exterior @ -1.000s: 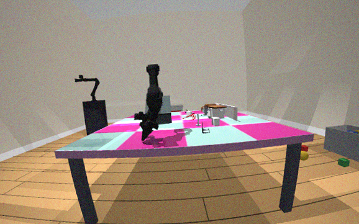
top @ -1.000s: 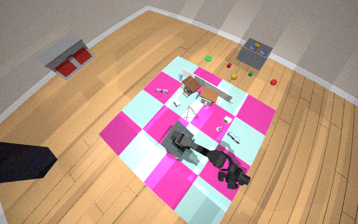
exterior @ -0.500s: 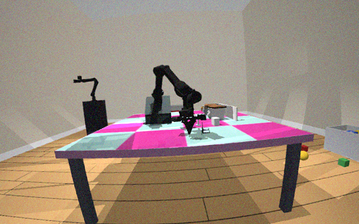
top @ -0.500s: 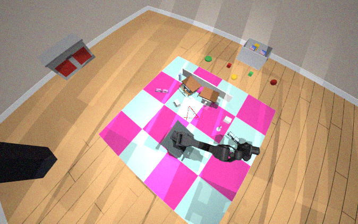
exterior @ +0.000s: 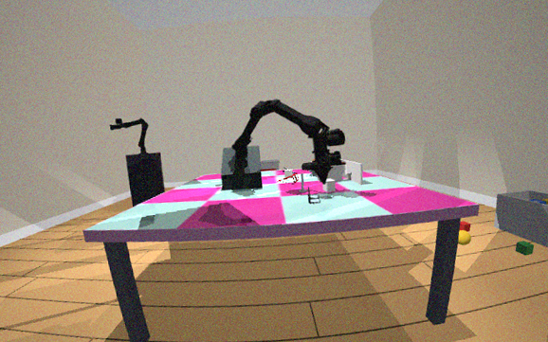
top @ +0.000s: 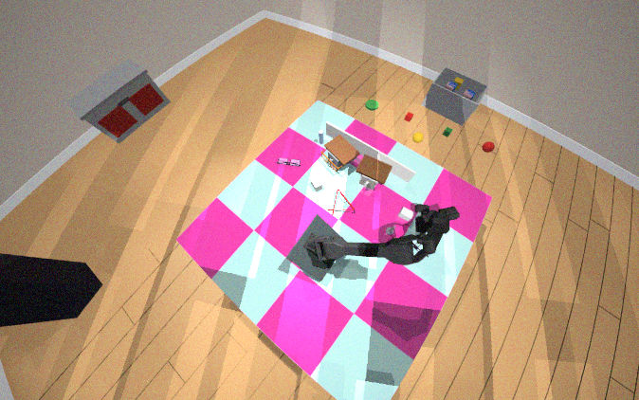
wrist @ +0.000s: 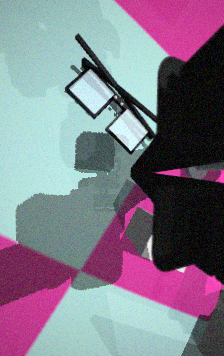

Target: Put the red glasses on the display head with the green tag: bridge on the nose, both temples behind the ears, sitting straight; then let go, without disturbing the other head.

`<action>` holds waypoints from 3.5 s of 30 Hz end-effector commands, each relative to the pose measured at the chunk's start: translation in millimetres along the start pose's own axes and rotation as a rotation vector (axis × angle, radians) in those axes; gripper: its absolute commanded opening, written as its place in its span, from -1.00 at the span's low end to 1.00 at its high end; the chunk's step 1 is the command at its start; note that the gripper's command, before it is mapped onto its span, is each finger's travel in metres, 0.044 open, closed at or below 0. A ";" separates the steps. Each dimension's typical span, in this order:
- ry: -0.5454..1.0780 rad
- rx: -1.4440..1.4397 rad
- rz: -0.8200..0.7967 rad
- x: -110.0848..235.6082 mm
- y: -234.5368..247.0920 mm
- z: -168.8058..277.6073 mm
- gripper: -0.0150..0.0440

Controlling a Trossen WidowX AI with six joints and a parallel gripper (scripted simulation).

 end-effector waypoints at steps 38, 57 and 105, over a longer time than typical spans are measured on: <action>0.088 0.713 0.004 10.9 103.3 87.9 -0.49; 0.087 0.713 0.005 -15.7 101.2 90.4 -0.49; 0.087 0.713 0.005 -15.7 101.2 90.4 -0.49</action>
Point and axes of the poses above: the point midway between the two fingers, 35 mm back from their tips, its own x axis back along the fingers, its own y axis across the jaws, z = x × y, the point moved 7 cm from there along x, back along the fingers, and after that the axes turned 10 degrees about -x, right-handed, at the moved point
